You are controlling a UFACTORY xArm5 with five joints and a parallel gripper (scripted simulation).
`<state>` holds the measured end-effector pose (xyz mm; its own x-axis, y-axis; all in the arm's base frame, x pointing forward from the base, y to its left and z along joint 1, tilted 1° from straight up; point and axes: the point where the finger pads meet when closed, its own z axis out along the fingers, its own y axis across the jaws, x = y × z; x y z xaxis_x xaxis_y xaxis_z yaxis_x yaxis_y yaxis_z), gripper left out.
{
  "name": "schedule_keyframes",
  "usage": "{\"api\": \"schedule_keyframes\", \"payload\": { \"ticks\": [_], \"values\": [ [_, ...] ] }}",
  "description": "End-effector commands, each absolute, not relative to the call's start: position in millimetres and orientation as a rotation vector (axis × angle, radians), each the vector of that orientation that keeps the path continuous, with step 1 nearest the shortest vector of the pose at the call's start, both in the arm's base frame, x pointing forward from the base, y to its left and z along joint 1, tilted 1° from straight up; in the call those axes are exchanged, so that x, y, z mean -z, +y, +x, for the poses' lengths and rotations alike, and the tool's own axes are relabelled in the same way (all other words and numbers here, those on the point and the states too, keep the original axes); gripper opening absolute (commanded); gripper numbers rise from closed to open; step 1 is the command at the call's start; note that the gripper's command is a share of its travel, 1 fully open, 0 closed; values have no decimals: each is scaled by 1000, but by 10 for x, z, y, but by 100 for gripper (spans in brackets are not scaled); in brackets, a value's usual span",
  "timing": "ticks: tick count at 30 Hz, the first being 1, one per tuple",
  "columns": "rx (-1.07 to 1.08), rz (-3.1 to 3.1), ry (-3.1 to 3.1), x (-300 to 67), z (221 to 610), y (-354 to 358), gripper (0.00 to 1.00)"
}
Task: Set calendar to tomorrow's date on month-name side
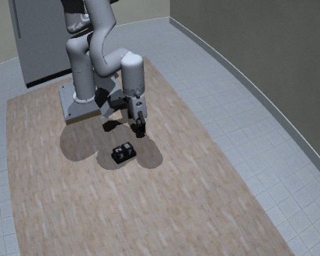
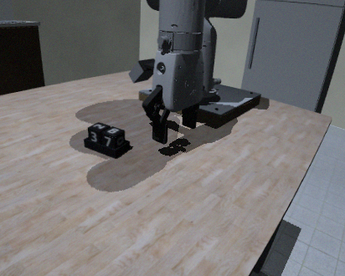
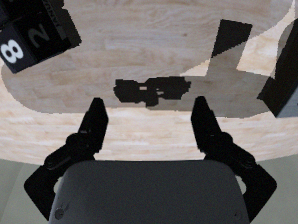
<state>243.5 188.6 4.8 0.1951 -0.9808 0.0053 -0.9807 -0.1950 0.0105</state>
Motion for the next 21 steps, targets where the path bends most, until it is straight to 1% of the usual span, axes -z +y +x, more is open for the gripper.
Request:
{"api": "schedule_keyframes", "payload": {
  "ticks": [1, 11, 21],
  "values": [
    [3, 2422, -1987, -55, 2444, 1893, 100],
    [3, 2422, -1987, -72, 2443, 1895, 100],
    [3, 2422, -1988, -319, 2438, 1905, 100]
  ]
}}
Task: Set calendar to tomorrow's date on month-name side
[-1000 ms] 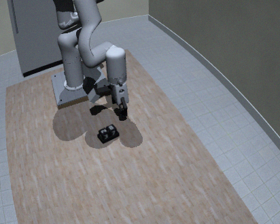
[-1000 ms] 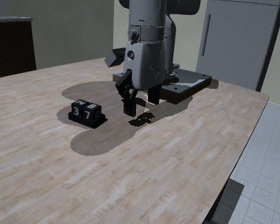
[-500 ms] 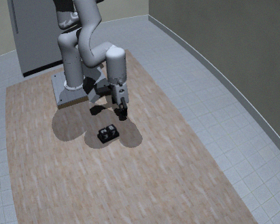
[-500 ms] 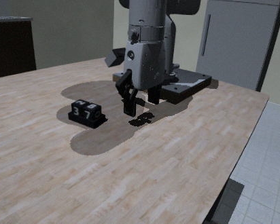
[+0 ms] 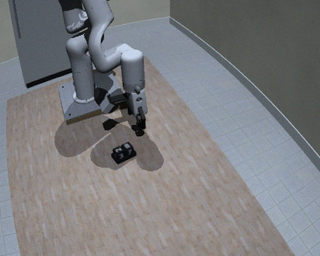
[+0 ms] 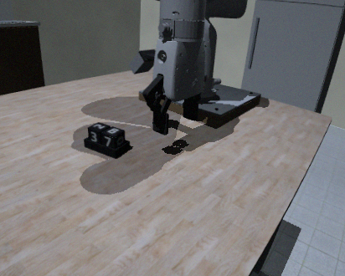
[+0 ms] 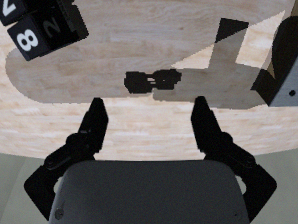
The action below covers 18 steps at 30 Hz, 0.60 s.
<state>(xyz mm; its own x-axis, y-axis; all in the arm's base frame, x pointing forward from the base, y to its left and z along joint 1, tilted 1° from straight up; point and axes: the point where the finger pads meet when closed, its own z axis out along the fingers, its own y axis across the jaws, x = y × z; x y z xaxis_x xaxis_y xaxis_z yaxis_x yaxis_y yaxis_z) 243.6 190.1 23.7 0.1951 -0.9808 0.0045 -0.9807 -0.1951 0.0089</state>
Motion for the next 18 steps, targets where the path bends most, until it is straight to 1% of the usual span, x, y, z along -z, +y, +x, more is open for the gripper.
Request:
{"api": "schedule_keyframes", "payload": {
  "ticks": [1, 18],
  "values": [
    [3, 2422, -1988, -319, 2438, 1905, 100],
    [4, 2422, -1988, -345, 2447, 1726, 100]
  ]
}}
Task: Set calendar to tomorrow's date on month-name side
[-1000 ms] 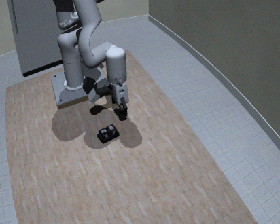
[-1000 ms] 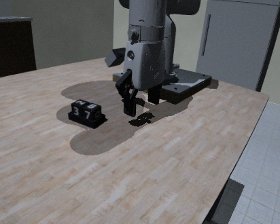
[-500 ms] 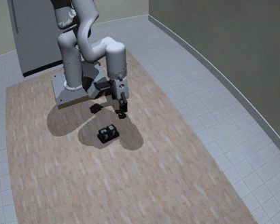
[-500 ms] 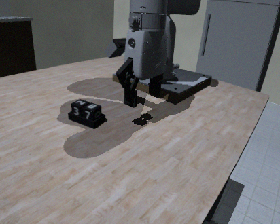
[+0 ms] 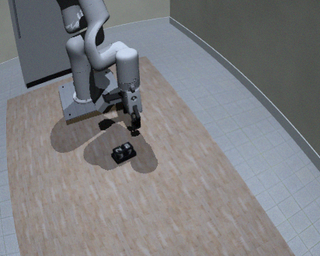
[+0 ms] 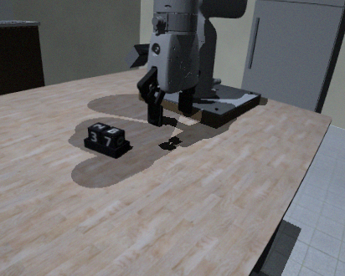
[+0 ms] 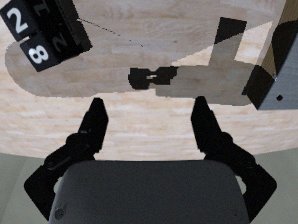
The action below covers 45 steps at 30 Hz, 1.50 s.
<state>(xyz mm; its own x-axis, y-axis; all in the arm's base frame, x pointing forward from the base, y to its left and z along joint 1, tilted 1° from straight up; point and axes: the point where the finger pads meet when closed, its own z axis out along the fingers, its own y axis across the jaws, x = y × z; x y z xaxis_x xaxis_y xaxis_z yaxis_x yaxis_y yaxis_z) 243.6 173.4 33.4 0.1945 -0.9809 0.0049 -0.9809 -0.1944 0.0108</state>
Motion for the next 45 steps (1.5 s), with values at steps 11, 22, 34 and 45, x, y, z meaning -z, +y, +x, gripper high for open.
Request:
{"api": "schedule_keyframes", "payload": {
  "ticks": [11, 22, 34, 45],
  "values": [
    [4, 2423, -1989, -350, 2459, 1544, 100],
    [3, 2424, -1989, -268, 2458, 1538, 100],
    [3, 2424, -1989, -213, 2460, 1532, 100],
    [3, 2424, -1989, -213, 2460, 1532, 100]
  ]
}}
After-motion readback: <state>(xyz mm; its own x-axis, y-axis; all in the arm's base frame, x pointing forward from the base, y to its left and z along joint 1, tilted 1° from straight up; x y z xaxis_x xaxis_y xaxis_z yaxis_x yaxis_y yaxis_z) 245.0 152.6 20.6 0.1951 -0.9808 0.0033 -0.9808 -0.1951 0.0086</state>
